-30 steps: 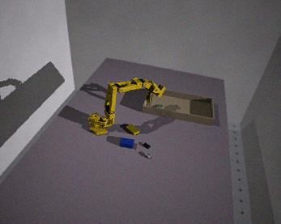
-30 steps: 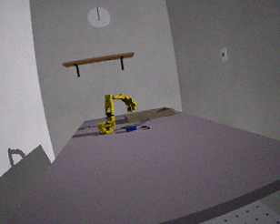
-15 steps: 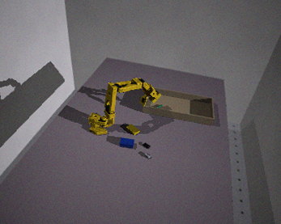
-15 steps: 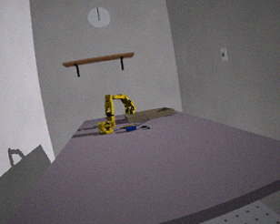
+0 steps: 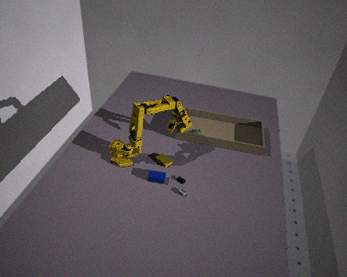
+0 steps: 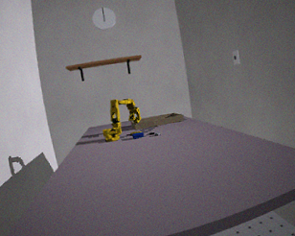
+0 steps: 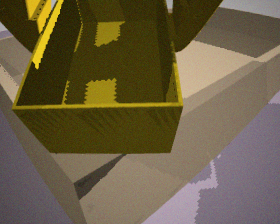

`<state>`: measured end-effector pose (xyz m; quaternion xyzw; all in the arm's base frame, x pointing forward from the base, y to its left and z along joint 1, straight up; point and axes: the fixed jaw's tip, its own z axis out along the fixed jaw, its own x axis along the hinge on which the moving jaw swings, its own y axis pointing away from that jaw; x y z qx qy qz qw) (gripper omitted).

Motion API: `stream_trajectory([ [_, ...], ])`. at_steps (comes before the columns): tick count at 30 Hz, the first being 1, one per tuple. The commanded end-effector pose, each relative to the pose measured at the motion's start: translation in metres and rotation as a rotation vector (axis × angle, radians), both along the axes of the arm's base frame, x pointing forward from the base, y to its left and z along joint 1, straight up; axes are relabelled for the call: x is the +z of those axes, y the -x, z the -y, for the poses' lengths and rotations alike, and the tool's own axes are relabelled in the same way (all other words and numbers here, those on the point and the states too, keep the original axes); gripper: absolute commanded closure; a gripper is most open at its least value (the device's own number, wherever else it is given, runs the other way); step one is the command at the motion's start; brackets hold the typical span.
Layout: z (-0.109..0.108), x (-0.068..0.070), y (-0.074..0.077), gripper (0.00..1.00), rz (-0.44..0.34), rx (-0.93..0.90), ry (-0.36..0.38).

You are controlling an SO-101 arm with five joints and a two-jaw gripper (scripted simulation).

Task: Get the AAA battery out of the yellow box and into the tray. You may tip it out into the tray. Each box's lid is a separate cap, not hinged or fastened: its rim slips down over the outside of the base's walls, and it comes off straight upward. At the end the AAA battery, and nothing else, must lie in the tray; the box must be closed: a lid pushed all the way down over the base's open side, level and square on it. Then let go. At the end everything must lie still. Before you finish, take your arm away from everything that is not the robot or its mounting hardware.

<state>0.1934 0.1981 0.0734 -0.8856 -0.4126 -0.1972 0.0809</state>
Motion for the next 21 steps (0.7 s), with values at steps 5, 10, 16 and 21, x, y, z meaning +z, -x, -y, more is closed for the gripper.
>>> stream_trajectory([
  [5,0.01,0.011,0.007,0.8,-0.029,0.0,0.035],
  [10,0.02,0.006,0.016,0.8,-0.091,0.001,0.101],
  [16,0.031,0.002,0.026,0.8,-0.156,0.001,0.171],
  [21,0.037,0.0,0.032,0.8,-0.193,0.001,0.21],
])
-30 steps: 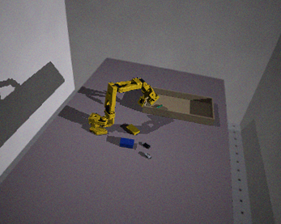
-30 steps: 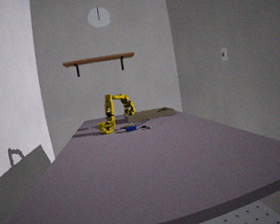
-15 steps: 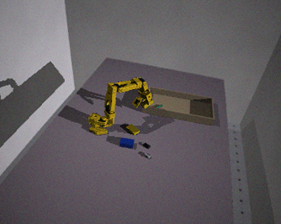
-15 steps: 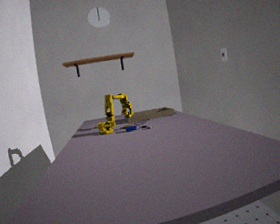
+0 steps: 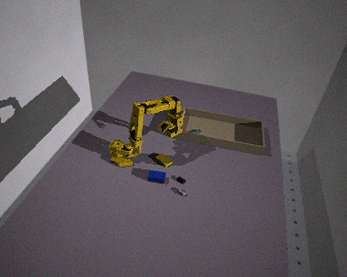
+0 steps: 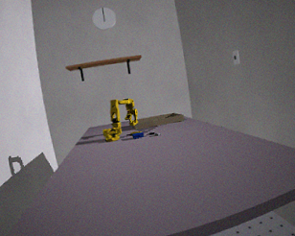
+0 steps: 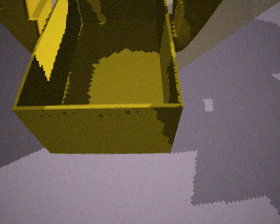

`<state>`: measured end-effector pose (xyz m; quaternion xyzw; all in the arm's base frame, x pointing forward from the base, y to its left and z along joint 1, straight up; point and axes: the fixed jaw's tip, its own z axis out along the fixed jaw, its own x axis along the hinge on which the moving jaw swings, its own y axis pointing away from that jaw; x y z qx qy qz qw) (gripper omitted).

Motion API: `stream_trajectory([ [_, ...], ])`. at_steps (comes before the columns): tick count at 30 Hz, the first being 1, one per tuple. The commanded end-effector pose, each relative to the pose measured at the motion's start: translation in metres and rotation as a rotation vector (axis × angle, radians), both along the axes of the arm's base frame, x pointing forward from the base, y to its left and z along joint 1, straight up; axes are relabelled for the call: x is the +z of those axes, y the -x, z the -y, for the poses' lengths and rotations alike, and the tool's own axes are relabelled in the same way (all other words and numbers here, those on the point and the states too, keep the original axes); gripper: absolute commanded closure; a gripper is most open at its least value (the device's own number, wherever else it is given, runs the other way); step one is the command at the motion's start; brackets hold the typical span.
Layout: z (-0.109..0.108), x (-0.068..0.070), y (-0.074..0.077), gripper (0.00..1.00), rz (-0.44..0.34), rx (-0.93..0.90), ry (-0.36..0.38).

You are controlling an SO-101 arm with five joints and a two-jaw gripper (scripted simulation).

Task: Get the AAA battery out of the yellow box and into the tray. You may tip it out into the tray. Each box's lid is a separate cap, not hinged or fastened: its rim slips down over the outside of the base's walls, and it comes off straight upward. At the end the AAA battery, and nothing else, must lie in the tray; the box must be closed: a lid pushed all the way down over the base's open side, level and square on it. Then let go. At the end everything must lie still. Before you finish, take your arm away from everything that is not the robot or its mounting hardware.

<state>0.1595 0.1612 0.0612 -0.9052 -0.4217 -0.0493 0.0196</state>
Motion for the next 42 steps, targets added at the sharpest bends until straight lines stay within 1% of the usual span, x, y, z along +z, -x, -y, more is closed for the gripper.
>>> stream_trajectory([
  [1,0.0,0.013,-0.002,0.8,0.026,0.001,-0.029],
  [8,0.008,0.011,0.006,0.8,-0.024,0.001,0.024],
  [16,0.014,0.011,0.011,0.8,-0.058,0.001,0.06],
  [27,0.017,0.011,0.014,0.8,-0.072,0.001,0.076],
  [42,0.017,0.011,0.014,0.8,-0.073,0.001,0.077],
])
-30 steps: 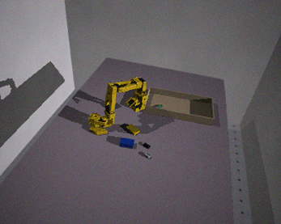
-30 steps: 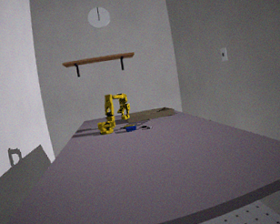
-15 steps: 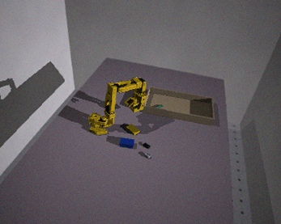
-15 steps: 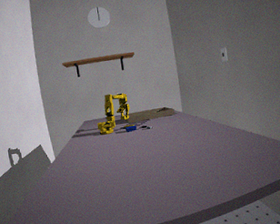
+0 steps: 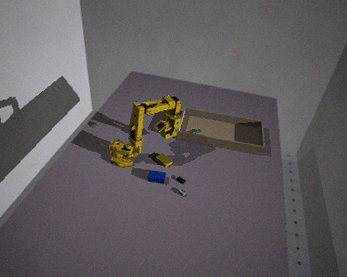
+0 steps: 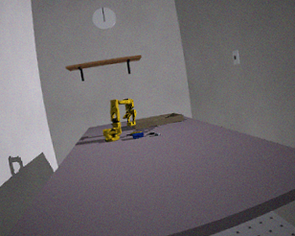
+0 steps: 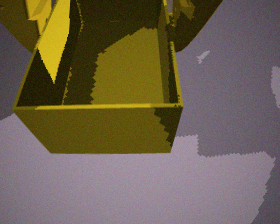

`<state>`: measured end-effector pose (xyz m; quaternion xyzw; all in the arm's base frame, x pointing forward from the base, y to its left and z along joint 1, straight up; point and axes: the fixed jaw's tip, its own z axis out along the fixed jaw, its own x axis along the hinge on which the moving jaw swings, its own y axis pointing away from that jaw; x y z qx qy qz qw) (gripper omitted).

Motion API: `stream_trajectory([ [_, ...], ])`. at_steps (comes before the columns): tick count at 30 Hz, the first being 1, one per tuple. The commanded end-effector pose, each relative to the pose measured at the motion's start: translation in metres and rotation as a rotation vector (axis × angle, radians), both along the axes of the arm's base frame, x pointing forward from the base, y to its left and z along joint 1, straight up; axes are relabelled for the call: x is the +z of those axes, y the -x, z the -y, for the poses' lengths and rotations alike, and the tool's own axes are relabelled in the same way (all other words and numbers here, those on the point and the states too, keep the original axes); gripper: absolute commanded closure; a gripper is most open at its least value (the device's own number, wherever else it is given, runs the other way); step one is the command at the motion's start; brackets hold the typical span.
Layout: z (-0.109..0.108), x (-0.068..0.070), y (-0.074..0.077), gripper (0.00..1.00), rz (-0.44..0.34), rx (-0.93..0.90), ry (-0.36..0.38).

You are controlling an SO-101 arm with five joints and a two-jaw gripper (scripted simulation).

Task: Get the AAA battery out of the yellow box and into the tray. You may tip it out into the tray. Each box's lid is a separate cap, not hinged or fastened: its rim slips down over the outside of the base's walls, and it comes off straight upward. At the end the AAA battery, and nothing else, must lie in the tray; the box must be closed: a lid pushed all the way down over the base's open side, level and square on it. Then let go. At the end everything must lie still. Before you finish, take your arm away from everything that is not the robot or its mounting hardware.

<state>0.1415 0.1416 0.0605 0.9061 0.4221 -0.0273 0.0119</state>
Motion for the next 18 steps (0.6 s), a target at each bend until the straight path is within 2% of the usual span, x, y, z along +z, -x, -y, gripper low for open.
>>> stream_trajectory([
  [1,-0.0028,0.0115,-0.0043,0.8,0.039,0.001,-0.045],
  [18,0.0035,0.0122,-0.004,0.8,0.039,0.001,-0.045],
])
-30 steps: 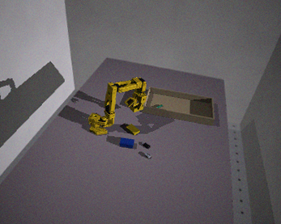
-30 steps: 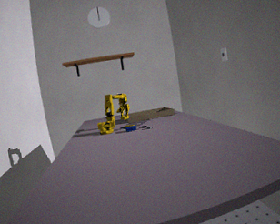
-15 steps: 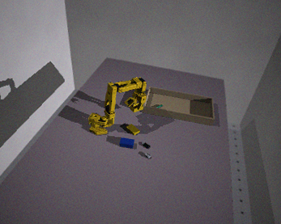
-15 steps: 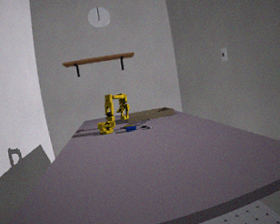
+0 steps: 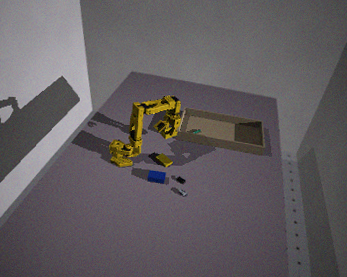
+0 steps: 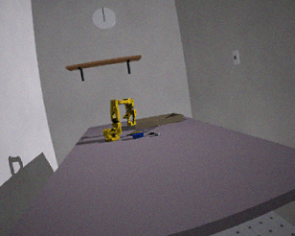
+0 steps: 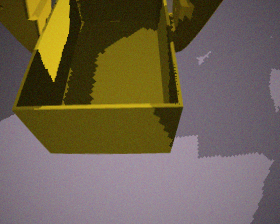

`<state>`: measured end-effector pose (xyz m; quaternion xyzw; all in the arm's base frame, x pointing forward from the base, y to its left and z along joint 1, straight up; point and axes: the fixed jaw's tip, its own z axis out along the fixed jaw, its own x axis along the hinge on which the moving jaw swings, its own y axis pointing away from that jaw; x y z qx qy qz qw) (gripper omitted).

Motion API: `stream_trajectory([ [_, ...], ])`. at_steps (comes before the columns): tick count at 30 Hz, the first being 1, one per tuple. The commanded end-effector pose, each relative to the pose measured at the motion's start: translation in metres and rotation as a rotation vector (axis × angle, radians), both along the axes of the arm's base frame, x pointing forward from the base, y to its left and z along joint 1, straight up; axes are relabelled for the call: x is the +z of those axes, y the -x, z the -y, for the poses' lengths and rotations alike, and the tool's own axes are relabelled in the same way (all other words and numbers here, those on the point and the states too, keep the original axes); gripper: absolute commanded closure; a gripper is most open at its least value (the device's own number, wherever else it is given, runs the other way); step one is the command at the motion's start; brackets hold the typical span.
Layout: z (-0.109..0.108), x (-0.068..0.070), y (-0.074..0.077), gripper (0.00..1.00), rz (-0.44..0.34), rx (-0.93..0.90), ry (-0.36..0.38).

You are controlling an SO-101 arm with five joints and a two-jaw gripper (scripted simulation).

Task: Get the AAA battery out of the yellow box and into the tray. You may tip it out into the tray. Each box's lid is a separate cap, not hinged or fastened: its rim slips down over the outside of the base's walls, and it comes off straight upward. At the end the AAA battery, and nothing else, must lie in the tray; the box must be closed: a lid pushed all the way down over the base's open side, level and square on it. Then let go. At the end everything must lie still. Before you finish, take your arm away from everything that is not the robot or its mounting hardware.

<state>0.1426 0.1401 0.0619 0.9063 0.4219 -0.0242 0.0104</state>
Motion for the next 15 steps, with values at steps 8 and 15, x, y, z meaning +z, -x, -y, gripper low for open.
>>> stream_trajectory([
  [8,0.021,0.012,-0.001,0.8,0.035,0.001,-0.04],
  [15,0.038,0.011,0.003,0.8,0.035,0.001,-0.04],
])
